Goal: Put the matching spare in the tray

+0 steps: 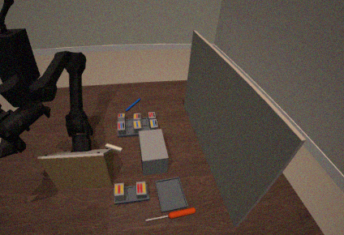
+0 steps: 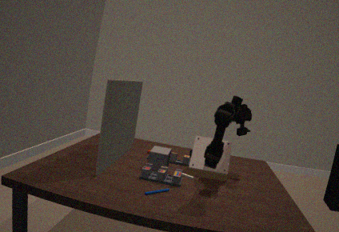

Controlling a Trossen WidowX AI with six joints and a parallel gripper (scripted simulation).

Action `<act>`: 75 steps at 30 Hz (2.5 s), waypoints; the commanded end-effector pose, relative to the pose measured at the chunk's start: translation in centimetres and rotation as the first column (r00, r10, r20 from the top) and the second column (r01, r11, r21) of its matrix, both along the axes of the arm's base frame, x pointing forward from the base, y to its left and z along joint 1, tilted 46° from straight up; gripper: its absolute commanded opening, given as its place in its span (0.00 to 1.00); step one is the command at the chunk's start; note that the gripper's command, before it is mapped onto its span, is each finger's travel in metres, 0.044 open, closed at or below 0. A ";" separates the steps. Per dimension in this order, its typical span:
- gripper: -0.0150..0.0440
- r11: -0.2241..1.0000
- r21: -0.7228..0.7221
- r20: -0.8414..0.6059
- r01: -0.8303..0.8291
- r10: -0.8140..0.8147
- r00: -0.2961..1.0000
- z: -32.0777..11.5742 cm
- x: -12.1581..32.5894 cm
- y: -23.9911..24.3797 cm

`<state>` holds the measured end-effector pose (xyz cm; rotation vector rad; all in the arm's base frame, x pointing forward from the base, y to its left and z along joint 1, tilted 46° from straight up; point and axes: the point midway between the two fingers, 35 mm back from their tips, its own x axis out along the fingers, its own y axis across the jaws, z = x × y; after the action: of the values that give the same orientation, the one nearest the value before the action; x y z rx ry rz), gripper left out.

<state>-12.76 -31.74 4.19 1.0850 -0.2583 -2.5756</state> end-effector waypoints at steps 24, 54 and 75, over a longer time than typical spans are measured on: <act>1.00 -0.466 0.280 0.618 -0.840 0.757 -0.214 -0.4 37.3 3.0; 1.00 -0.926 -0.363 0.593 0.103 -0.315 -0.741 7.2 50.9 26.3; 1.00 -0.399 0.237 0.972 -0.886 0.084 0.222 -9.3 39.1 16.8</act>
<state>28.35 -14.72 -3.29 1.5157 1.8165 -0.5045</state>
